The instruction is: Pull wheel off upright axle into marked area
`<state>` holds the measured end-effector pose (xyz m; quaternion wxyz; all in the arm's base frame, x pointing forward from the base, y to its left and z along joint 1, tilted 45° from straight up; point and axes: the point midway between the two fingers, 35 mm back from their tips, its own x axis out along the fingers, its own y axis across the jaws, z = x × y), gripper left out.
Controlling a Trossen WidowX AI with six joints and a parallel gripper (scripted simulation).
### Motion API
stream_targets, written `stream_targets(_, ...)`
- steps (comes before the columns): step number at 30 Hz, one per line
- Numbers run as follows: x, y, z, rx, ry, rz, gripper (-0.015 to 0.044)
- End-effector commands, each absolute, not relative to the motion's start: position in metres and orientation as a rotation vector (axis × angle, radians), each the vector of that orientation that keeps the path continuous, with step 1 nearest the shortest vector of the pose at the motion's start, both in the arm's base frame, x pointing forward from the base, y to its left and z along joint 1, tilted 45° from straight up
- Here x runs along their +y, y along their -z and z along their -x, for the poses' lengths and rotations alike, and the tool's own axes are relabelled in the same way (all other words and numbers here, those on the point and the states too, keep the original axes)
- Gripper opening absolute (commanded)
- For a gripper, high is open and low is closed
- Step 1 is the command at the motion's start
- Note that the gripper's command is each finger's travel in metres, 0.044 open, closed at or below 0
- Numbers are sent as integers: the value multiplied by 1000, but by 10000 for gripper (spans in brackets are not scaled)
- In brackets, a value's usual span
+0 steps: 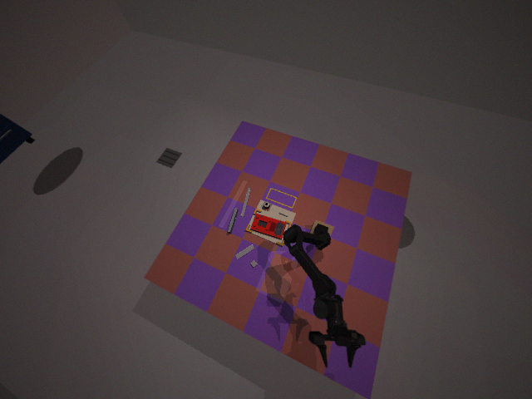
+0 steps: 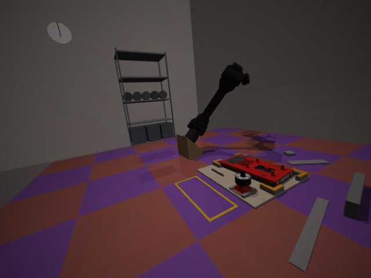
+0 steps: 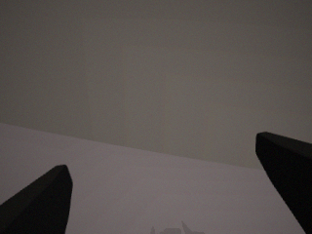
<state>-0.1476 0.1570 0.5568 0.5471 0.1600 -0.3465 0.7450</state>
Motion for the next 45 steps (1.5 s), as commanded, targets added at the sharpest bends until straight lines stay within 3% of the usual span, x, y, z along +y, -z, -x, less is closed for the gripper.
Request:
stream_targets(1,158,-557,148,-822,-1764,-376,374)
stream_targets(4,167,-554,149,-833,-1746,-334,300)
stream_targets(13,240,-531,135,-846,-1611,-49,300)
stream_targets(21,308,-502,89,-772,-1485,197,300)
stream_targets(34,380,-440,-48,-501,-1269,515,300)
stream_targets(45,376,-373,-199,-174,-1060,681,300)
